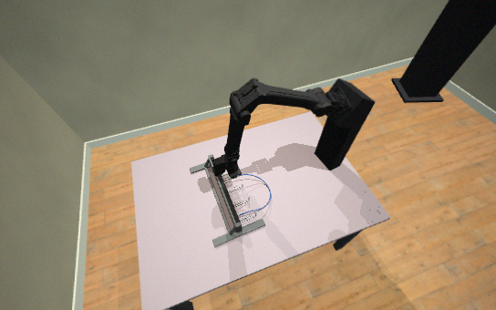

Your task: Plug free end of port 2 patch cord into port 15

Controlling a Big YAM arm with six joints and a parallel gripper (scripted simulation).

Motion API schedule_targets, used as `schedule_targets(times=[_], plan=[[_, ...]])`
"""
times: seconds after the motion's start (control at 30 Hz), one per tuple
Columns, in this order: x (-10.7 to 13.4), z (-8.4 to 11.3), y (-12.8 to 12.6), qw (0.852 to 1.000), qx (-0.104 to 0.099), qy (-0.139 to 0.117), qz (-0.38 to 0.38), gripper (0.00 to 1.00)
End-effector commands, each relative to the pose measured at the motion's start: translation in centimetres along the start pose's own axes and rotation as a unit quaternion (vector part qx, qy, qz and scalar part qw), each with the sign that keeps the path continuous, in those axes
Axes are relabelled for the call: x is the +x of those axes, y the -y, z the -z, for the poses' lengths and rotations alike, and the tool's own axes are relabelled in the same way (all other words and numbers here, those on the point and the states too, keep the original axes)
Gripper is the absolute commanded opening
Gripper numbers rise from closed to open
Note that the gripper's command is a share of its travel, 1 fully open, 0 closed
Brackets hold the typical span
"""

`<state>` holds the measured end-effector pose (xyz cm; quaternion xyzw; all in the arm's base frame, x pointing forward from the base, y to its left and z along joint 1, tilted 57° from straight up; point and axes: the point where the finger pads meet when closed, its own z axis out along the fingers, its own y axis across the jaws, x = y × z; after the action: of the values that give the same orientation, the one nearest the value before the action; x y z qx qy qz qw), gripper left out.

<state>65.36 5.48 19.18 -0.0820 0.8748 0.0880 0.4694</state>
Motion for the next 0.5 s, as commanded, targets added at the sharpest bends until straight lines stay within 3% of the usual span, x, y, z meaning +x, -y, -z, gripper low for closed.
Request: schedule_targets(times=[0.0,0.47], plan=[[-0.34,-0.92,-0.68,1.000,-0.004,-0.004,-0.003,0.00],[-0.93,-1.45,-0.67,1.000,-0.004,-0.003,-0.004,0.00]])
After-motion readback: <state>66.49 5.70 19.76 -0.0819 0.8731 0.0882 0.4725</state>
